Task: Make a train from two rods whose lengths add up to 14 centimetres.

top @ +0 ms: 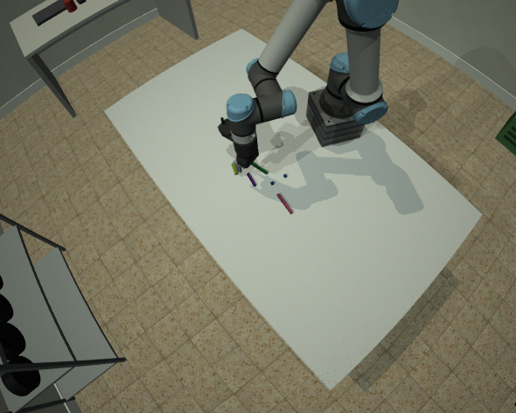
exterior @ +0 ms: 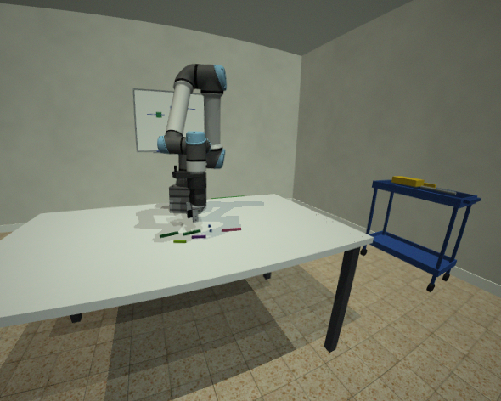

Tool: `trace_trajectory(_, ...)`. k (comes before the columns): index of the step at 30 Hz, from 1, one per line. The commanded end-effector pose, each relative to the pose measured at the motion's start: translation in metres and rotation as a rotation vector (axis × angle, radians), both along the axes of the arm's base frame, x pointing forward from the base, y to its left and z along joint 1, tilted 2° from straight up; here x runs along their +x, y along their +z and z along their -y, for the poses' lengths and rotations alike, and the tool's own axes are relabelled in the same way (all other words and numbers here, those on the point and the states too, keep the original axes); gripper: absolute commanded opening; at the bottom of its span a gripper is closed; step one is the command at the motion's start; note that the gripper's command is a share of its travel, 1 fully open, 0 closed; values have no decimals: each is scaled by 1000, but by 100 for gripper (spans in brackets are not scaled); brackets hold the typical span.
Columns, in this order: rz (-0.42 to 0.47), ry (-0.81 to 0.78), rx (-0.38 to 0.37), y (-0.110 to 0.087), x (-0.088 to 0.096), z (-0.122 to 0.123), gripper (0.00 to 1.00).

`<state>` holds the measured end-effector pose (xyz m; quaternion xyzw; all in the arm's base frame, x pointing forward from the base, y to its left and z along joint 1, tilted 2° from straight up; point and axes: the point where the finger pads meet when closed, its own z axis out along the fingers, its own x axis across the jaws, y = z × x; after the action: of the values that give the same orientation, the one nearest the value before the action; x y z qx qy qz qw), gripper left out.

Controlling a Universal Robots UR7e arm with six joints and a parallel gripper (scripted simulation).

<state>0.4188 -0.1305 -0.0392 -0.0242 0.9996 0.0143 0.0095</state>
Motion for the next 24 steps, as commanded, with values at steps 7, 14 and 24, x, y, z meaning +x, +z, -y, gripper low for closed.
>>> trace_trajectory(7, 8, 235, -5, -1, 1, 10, 100)
trace_trajectory(14, 14, 461, -9, -3, 1, 19, 100)
trace_trajectory(24, 22, 747, -15, -5, 0, 27, 100)
